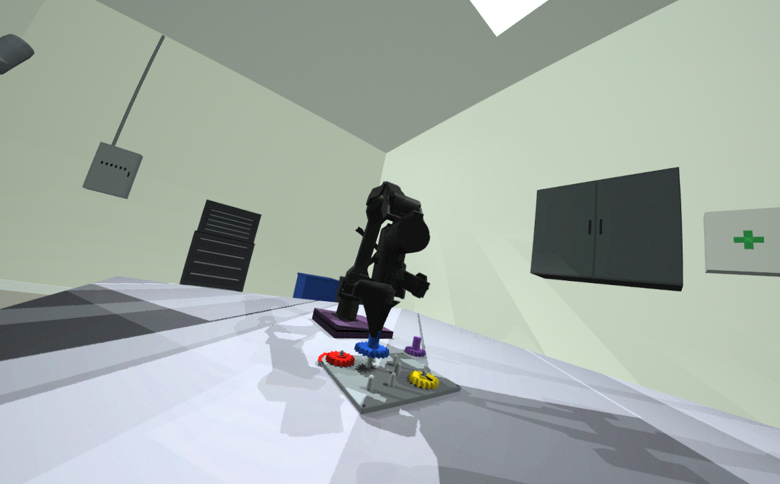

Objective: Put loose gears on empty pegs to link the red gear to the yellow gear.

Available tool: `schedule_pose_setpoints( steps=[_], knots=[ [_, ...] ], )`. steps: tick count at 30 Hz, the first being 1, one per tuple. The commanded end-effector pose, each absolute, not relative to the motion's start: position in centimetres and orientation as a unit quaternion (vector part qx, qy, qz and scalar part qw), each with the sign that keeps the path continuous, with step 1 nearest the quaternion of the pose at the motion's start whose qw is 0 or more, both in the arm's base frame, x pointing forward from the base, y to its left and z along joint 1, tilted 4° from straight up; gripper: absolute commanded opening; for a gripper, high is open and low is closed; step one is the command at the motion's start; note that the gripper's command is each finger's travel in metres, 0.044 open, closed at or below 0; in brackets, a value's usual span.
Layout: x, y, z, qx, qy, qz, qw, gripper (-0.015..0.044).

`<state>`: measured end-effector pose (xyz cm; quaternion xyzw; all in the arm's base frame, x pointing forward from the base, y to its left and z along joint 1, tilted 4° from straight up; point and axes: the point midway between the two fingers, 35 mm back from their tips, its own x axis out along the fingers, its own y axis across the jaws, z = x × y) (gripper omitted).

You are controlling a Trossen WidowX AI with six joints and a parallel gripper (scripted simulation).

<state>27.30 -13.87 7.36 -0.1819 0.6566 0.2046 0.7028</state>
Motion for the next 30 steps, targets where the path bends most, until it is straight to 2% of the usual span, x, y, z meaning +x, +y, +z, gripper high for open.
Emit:
schedule_pose_setpoints(
  steps=[1,14,30],
  knots=[
    [27.1,-13.6,6.3,-0.157,0.665,0.191,0.705,0.0000],
    [27.1,-13.5,4.4,-0.092,0.679,0.129,0.717,0.0000],
    [27.1,-13.5,5.9,-0.151,0.666,0.186,0.706,0.0000]
  ],
)
